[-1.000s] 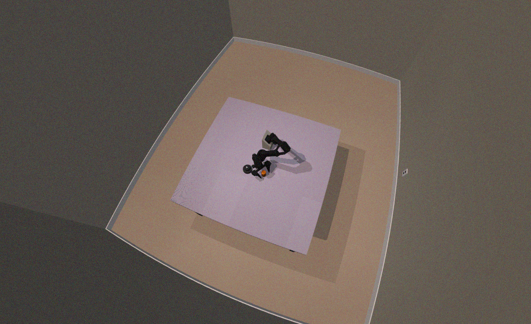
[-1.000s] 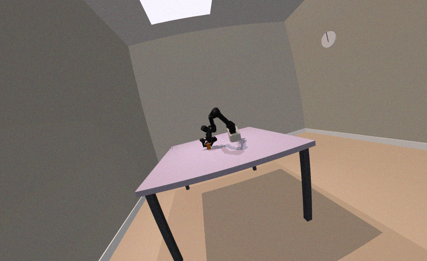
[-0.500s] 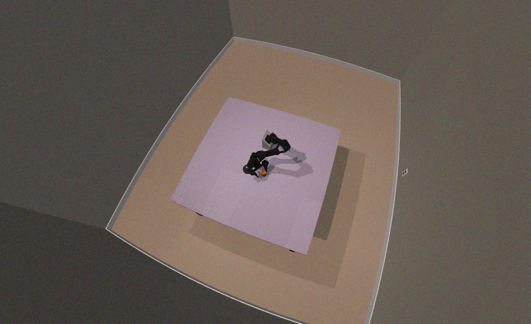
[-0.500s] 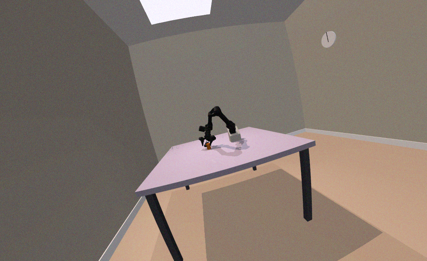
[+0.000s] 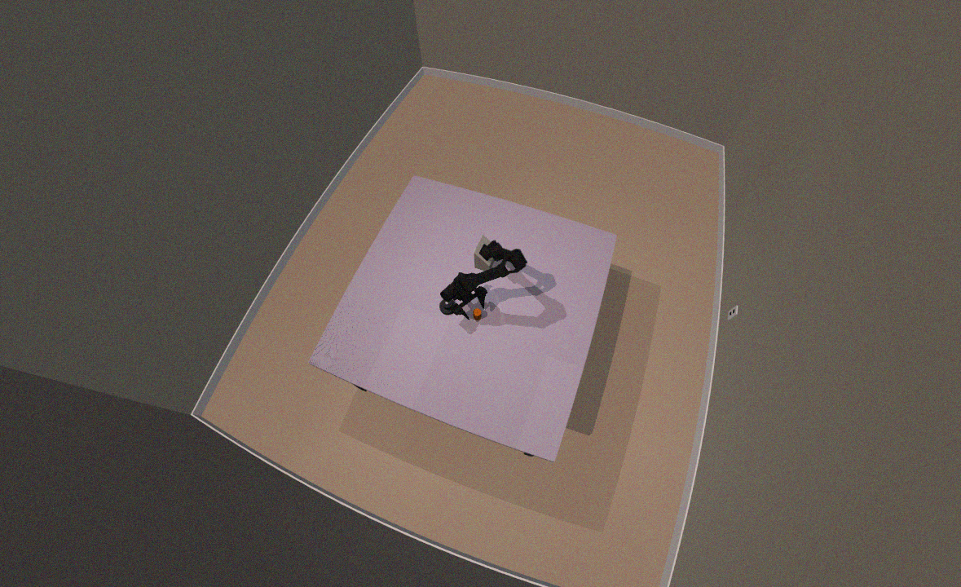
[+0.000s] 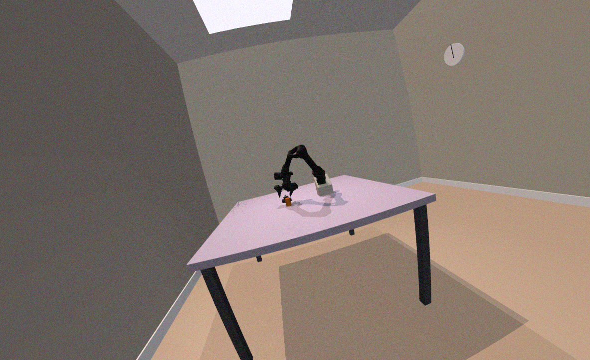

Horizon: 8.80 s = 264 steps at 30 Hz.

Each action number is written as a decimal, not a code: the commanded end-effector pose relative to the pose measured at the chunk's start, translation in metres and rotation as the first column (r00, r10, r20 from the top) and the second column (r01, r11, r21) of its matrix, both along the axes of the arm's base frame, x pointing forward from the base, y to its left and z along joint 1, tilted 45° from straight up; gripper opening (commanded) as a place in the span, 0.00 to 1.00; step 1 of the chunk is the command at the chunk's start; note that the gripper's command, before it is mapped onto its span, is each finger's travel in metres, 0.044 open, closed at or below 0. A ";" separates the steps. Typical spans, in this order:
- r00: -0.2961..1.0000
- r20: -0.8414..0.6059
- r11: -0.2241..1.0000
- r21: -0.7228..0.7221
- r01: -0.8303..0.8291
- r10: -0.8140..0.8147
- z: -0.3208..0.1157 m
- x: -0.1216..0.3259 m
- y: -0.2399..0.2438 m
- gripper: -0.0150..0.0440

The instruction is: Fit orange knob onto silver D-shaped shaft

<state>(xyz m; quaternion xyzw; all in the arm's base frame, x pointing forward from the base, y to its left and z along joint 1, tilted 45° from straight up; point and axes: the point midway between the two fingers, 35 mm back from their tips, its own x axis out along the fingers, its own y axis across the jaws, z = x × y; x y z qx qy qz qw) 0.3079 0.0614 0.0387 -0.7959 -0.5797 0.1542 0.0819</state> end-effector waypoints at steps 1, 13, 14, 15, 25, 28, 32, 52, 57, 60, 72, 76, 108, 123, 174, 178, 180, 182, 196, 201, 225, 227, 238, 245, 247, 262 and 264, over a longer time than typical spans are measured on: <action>1.000 0.012 0.999 0.043 0.010 -0.010 0.043 -0.004 -0.012 1.00; 1.000 -0.009 1.000 -0.006 -0.019 0.019 0.042 -0.003 -0.011 1.00; 0.998 -0.037 0.996 -0.067 -0.053 0.051 0.042 -0.003 -0.010 1.00; 0.994 -0.074 0.985 -0.146 -0.096 0.086 0.041 -0.003 -0.010 1.00; 0.951 -0.273 0.789 -0.548 -0.277 0.144 0.054 -0.006 -0.029 1.00; 0.951 -0.273 0.789 -0.548 -0.277 0.144 0.054 -0.006 -0.029 1.00; 0.951 -0.273 0.789 -0.548 -0.277 0.144 0.054 -0.006 -0.029 1.00; 0.727 0.225 0.616 -0.716 -0.328 0.649 0.054 -0.006 -0.029 1.00; 0.727 0.225 0.616 -0.717 -0.327 0.649 0.047 -0.003 -0.020 1.00; 0.727 0.227 0.617 -0.716 -0.327 0.648 0.030 -0.004 -0.004 1.00; 0.727 0.227 0.617 -0.715 -0.327 0.648 0.019 -0.004 0.007 1.00; 0.727 0.227 0.617 -0.716 -0.327 0.649 0.014 -0.004 0.011 1.00; 0.727 0.228 0.619 -0.714 -0.327 0.648 -0.022 -0.005 0.047 1.00; 0.727 0.229 0.620 -0.713 -0.327 0.647 -0.028 -0.006 0.054 0.64; 0.747 0.273 0.647 -0.715 -0.264 0.607 0.080 0.006 -0.041 0.25; 0.761 0.321 0.675 -0.710 -0.201 0.564 0.085 0.001 -0.045 0.25; 0.767 0.345 0.687 -0.707 -0.168 0.542 0.087 -0.002 -0.047 0.25; 0.771 0.370 0.700 -0.701 -0.133 0.518 0.090 -0.005 -0.049 0.25; 0.766 0.556 0.764 -0.631 0.136 0.322 0.112 -0.027 -0.068 0.25; 0.746 0.619 0.771 -0.591 0.235 0.246 0.120 -0.035 -0.074 0.25; 0.606 0.795 0.738 -0.413 0.533 0.007 0.145 -0.064 -0.094 0.25; 0.603 0.798 0.736 -0.410 0.538 0.003 0.145 -0.064 -0.094 0.25; 0.560 0.827 0.714 -0.363 0.599 -0.049 0.143 -0.065 -0.093 0.25; 0.569 0.821 0.714 -0.372 0.593 -0.045 0.141 -0.064 -0.094 0.25; 0.569 0.821 0.714 -0.372 0.593 -0.045 0.141 -0.064 -0.094 0.25; 0.569 0.821 0.714 -0.372 0.593 -0.045 0.141 -0.064 -0.094 0.25; 0.569 0.821 0.714 -0.372 0.593 -0.045 0.141 -0.064 -0.094 0.25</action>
